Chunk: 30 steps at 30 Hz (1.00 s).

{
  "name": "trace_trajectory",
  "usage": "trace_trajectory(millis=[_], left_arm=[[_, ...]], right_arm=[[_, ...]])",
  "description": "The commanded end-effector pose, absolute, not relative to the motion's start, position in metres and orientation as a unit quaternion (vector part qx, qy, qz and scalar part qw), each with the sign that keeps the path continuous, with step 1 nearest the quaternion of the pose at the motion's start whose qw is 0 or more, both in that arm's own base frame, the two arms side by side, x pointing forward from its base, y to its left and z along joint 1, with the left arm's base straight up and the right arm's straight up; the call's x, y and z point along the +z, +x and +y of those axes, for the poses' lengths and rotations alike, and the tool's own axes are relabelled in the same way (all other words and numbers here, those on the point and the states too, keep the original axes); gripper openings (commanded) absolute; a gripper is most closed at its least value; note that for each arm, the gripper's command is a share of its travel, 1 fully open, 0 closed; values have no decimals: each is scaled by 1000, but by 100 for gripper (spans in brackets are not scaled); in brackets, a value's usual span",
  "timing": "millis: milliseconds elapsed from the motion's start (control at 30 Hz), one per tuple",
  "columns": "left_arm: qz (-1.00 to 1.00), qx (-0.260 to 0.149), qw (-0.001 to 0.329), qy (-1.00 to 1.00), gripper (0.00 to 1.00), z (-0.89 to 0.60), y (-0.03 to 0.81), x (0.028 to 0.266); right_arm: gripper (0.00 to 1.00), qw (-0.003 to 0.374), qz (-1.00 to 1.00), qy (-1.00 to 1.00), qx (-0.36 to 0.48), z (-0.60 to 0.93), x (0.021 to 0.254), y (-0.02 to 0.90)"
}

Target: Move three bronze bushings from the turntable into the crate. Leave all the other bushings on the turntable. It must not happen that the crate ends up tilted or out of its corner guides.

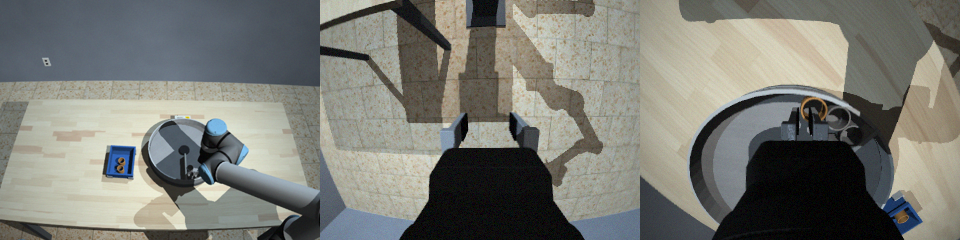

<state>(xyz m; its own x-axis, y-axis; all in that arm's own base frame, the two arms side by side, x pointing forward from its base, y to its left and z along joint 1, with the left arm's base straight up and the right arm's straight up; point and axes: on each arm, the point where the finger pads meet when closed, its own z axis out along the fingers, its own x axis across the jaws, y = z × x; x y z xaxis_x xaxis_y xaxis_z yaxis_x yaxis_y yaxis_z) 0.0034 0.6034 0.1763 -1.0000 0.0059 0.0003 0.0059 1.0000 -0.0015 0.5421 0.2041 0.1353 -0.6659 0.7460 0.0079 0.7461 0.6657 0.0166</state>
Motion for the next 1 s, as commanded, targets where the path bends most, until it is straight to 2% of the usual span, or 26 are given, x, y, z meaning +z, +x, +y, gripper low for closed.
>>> trace_trajectory(millis=[0,300,533,967], left_arm=[[-1000,0,0,-3,100,604,4,177],[-1000,0,0,-3,100,604,4,177],[-1000,0,0,-3,100,604,4,177],[-1000,0,0,-3,100,604,4,177]], right_arm=[[36,0,-913,-409,-10,204,136,543],[36,0,-913,-409,-10,204,136,543],[36,0,-913,-409,-10,205,114,543],[36,0,-913,-409,-10,204,114,543]])
